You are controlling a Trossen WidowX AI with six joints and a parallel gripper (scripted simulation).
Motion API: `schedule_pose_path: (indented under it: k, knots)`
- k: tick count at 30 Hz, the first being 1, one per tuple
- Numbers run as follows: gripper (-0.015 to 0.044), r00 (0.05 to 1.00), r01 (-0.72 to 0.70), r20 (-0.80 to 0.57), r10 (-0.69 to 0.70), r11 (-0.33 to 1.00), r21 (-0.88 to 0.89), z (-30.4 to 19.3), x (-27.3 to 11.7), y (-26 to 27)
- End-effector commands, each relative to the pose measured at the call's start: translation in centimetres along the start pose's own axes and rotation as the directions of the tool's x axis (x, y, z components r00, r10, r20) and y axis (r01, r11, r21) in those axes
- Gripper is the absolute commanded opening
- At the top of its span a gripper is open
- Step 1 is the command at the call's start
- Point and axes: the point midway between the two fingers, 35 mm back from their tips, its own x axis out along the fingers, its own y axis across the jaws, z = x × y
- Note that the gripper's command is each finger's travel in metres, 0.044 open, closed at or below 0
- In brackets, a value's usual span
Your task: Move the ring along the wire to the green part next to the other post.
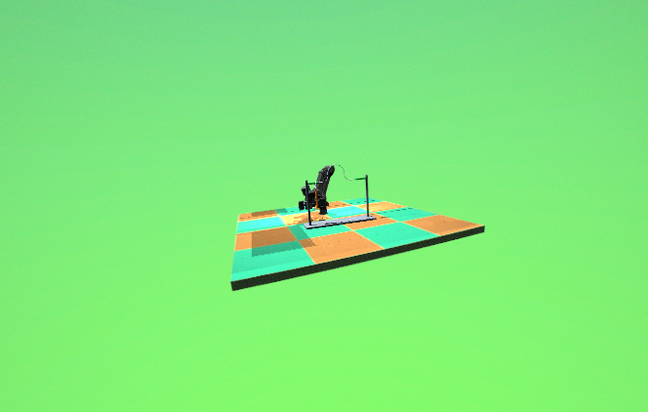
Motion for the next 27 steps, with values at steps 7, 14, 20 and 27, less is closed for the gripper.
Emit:
schedule_pose_path:
  k: [7, 14, 20, 27]
  knots:
    - [0.0160, 0.998, 0.009, 0.068, -0.008, 1.000, -0.011, 3.6, 2.6, 0.2]
    - [0.0160, 0.998, 0.009, 0.068, -0.008, 1.000, -0.011, 3.6, 2.9, 0.2]
    - [0.0160, 0.998, 0.009, 0.068, -0.008, 1.000, -0.011, 3.8, 3.7, 0.0]
    - [0.0160, 0.998, 0.009, 0.068, -0.008, 1.000, -0.011, 4.0, 4.7, -0.1]
